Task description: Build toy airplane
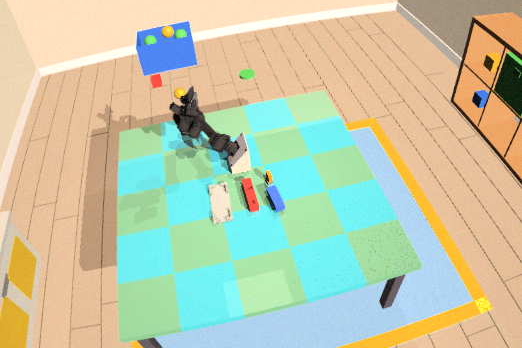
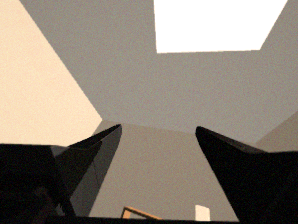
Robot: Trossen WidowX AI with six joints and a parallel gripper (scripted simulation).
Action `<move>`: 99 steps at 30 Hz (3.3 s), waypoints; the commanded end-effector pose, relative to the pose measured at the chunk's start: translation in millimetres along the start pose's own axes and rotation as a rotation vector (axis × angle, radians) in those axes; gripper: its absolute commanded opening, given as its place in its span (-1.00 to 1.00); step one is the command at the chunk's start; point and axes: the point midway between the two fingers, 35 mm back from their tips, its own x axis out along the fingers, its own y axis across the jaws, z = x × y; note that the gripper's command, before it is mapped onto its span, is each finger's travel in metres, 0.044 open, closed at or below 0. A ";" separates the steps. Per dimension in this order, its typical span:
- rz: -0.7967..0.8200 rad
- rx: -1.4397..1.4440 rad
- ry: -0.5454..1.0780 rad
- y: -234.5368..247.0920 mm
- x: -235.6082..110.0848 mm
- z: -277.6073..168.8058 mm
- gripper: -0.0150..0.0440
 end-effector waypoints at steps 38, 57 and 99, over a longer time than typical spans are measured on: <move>-1.540 1.144 -0.011 -349.6 -102.0 -169.0 1.00; -2.156 0.873 1.687 -258.9 -228.9 -287.6 1.00; -2.106 0.769 1.941 -236.6 -296.8 -315.8 1.00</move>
